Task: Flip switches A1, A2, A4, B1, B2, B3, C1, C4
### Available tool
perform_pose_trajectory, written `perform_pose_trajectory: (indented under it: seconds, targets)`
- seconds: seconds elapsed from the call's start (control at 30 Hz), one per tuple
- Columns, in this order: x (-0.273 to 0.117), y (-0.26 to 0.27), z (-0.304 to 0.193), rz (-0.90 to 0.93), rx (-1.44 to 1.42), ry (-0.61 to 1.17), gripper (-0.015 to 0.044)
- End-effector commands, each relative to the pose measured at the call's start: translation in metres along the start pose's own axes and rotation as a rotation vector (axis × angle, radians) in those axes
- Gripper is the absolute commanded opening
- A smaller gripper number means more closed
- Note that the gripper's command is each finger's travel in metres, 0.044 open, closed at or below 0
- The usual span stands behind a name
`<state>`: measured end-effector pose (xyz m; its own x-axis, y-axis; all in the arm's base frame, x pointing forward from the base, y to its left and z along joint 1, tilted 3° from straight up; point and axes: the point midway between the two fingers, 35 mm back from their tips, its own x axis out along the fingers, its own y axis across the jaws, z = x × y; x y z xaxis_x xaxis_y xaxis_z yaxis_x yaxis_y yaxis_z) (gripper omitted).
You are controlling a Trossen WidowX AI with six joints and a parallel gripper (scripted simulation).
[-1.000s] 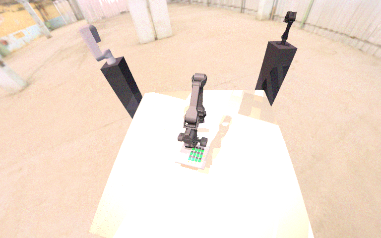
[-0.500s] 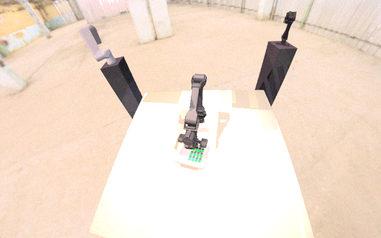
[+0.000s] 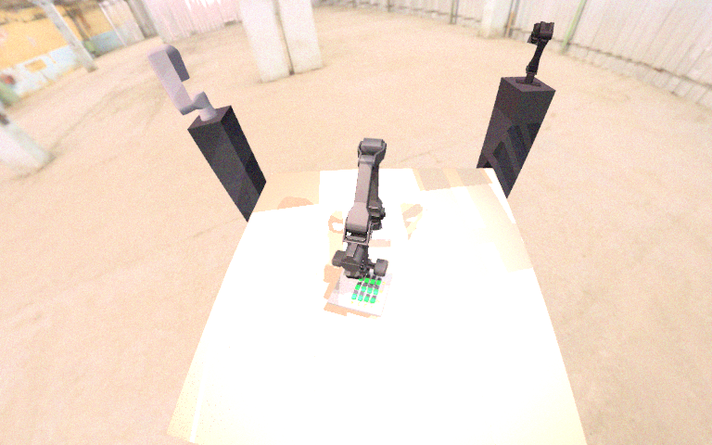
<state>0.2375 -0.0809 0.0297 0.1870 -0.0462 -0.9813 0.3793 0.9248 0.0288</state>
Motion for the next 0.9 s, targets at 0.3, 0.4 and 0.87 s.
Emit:
perform_pose_trajectory:
  seconds: [0.3,0.4,0.87]
  targets:
    - [0.0019,0.0007,0.0002,0.004,-0.004,-0.001,0.0]
    - [0.0023,0.0007,0.0002,0.004,-0.004,-0.001,0.0]
    - [0.0042,0.0007,0.0002,0.004,-0.004,-0.001,0.0]
